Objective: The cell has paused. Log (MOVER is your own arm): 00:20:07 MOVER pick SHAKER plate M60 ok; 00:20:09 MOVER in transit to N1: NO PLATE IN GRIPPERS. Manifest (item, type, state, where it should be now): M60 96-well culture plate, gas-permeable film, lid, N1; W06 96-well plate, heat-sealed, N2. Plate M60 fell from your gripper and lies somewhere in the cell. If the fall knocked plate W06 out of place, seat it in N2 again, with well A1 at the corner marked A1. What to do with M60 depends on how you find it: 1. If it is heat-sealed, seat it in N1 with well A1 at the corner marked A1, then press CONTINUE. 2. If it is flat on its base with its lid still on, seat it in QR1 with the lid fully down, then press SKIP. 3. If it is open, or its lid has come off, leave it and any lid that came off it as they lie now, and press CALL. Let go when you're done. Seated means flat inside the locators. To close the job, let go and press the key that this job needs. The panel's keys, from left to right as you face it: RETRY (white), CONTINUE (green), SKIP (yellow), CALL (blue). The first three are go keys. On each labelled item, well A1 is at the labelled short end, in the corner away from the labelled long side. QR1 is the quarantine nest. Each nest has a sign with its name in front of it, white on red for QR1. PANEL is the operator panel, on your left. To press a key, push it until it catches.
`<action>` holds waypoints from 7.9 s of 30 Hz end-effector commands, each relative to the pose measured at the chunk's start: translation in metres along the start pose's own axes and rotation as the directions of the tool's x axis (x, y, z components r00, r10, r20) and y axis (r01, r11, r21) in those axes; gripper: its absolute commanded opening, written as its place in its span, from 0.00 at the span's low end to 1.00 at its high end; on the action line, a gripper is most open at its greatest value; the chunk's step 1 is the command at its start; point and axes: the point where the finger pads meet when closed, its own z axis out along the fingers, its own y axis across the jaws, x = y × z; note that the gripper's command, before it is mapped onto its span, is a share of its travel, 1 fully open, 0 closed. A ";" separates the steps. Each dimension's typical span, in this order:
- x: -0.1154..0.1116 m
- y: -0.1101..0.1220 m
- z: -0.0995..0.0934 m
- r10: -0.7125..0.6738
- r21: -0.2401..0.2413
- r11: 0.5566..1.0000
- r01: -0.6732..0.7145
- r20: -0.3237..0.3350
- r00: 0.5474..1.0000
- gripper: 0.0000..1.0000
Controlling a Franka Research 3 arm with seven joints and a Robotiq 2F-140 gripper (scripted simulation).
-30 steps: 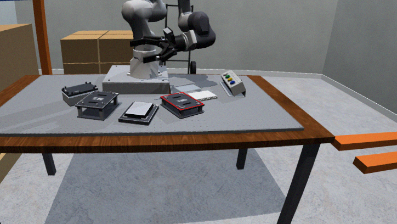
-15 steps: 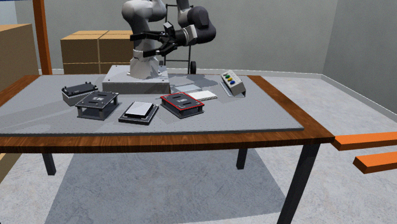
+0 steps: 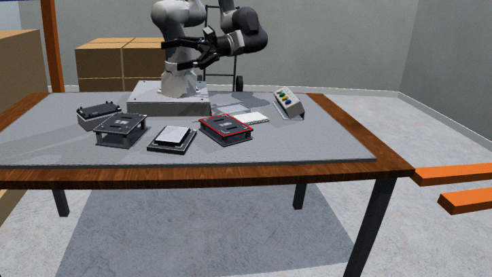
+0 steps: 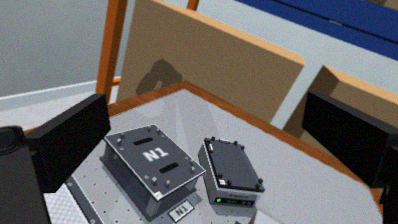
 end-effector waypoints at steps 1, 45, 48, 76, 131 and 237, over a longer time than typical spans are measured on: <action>0.001 0.001 0.000 -0.017 -0.007 1.000 0.017 0.004 1.000 1.00; 0.067 -0.137 -0.060 -0.154 0.032 0.966 0.257 0.867 0.473 1.00; 0.093 -0.157 -0.051 -0.153 0.072 0.975 0.211 0.904 0.399 1.00; 0.289 -0.213 0.080 -0.265 0.310 0.922 -0.232 0.942 0.205 1.00; 0.234 -0.257 -0.072 -0.529 0.582 0.768 -0.267 0.812 0.248 1.00; -0.093 -0.127 -0.284 -0.865 0.930 0.368 -0.023 0.351 0.360 0.10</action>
